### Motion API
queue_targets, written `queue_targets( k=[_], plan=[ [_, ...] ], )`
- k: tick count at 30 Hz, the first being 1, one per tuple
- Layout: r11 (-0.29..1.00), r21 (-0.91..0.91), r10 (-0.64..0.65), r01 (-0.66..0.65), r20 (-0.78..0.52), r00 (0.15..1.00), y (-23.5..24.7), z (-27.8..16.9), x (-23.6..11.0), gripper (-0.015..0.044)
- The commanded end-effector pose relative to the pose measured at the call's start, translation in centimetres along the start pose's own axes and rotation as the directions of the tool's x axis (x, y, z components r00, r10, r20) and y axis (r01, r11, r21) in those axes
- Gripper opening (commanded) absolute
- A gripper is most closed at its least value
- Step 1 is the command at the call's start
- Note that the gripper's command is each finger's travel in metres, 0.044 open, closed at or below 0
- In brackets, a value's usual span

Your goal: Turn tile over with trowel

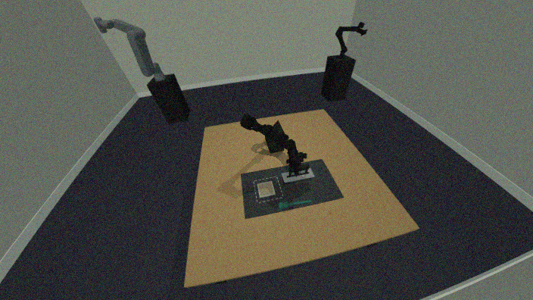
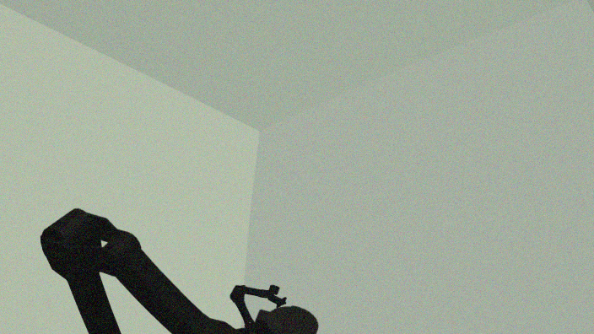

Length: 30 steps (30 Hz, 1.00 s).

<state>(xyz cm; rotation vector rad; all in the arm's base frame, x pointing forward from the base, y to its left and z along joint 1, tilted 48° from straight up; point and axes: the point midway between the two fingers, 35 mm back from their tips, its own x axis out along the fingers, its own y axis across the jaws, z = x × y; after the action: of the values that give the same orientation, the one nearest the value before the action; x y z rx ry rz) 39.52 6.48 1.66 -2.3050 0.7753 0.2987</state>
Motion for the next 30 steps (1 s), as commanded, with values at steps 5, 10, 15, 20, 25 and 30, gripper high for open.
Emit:
queue_targets(
  k=[5,10,15,20,25,30],
  plan=[
    [1.0,-0.001,0.0,0.0,0.0,1.0,0.0,0.0,0.0,0.0],
    [0.995,-0.098,0.018,-0.011,0.068,0.998,-0.1,1.6,0.7,0.0],
    [0.973,-0.231,0.051,-0.012,0.164,0.985,0.0,3.8,1.7,0.0],
    [0.935,-0.354,0.095,0.005,0.263,0.96,0.3,6.2,2.4,0.0],
    [0.886,-0.463,0.146,0.039,0.356,0.923,0.7,8.3,2.9,0.0],
    [0.827,-0.555,0.203,0.091,0.446,0.872,1.3,10.4,3.2,0.0]
  ],
)
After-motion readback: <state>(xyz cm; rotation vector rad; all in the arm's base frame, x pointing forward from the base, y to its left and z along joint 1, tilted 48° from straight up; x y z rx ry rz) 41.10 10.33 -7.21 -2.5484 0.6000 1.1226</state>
